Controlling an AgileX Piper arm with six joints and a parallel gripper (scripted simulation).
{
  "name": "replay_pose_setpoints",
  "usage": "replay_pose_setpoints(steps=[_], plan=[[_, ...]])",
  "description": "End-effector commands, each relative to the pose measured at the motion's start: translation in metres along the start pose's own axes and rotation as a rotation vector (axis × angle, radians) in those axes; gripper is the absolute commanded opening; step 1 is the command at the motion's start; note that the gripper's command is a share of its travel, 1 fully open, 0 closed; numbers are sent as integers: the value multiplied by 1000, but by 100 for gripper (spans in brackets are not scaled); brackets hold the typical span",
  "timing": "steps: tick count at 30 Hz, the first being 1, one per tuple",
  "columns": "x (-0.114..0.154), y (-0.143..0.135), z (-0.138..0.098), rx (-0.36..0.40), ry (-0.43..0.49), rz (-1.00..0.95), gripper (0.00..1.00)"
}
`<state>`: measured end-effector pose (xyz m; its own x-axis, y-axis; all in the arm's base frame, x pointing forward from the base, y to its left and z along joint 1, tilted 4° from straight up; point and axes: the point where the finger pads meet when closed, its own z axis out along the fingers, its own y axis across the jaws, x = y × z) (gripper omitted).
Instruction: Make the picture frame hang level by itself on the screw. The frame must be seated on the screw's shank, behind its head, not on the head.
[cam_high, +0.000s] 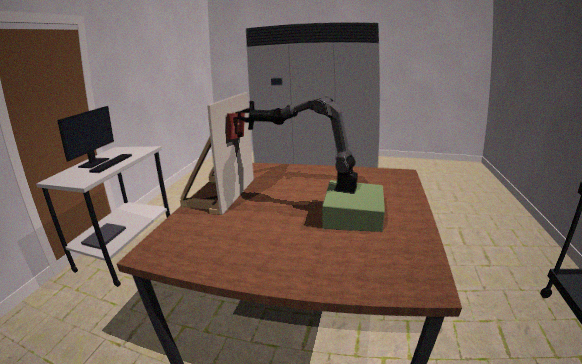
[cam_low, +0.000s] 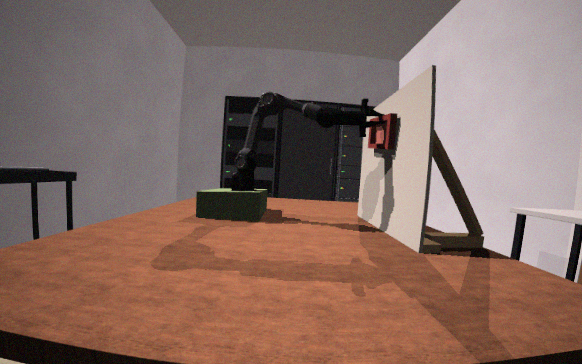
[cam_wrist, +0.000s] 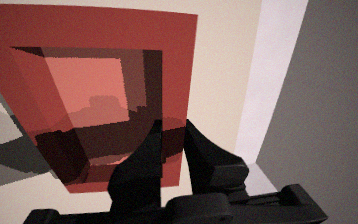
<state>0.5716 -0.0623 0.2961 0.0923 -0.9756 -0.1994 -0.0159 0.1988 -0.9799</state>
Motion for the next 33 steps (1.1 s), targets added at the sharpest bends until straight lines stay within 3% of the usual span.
replay_pose_setpoints(steps=[1, 33], plan=[[-1, -7, 0, 14, -1, -2, 0], [-6, -12, -1, 16, -5, -82, 0]])
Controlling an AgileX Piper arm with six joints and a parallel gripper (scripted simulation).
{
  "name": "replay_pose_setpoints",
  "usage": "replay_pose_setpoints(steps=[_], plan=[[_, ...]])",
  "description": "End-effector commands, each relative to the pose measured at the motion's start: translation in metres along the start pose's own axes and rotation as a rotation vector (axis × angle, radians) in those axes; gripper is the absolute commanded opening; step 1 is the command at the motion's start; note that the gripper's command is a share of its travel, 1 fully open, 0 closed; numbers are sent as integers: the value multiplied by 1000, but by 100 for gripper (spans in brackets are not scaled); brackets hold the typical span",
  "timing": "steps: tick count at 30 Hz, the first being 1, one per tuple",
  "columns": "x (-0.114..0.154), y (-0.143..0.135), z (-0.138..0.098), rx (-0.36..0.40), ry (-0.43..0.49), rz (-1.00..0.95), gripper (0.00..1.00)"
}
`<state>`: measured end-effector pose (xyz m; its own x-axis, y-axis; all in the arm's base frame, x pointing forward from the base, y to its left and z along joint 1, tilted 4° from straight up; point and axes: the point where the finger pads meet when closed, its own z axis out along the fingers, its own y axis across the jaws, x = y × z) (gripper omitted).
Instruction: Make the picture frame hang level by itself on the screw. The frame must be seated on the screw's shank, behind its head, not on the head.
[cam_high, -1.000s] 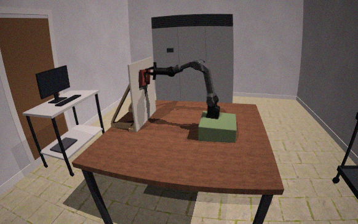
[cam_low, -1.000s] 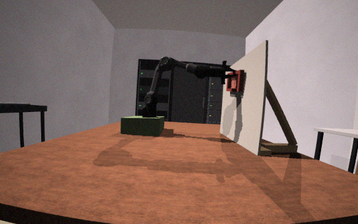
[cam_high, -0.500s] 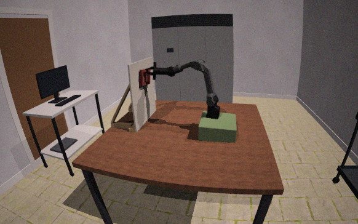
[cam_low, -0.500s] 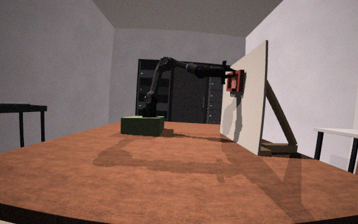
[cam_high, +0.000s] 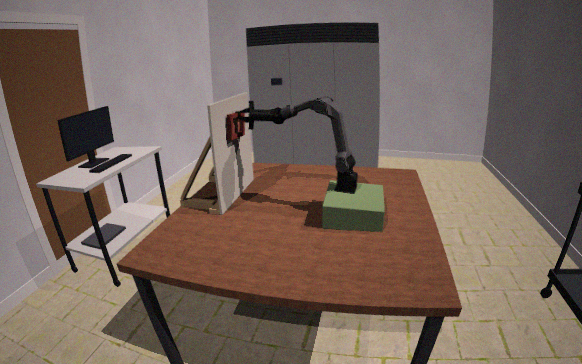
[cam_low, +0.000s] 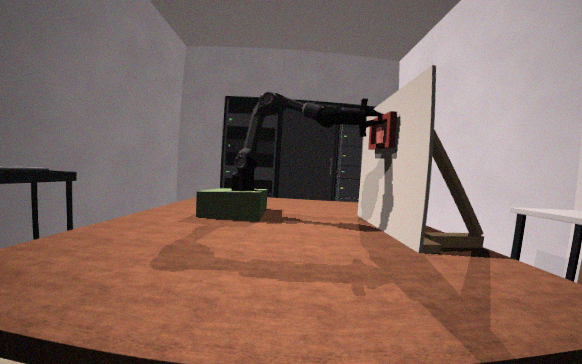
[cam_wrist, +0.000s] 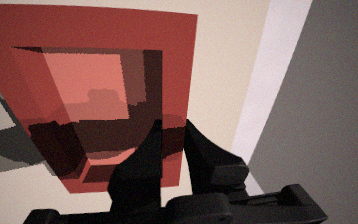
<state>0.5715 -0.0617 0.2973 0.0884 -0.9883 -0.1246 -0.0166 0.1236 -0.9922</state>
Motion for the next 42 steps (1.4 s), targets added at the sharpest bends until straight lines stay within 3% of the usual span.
replay_pose_setpoints(steps=[1, 42], plan=[[-4, -11, -1, 24, -9, -6, 0], [-9, -11, -1, 24, -13, -86, 0]])
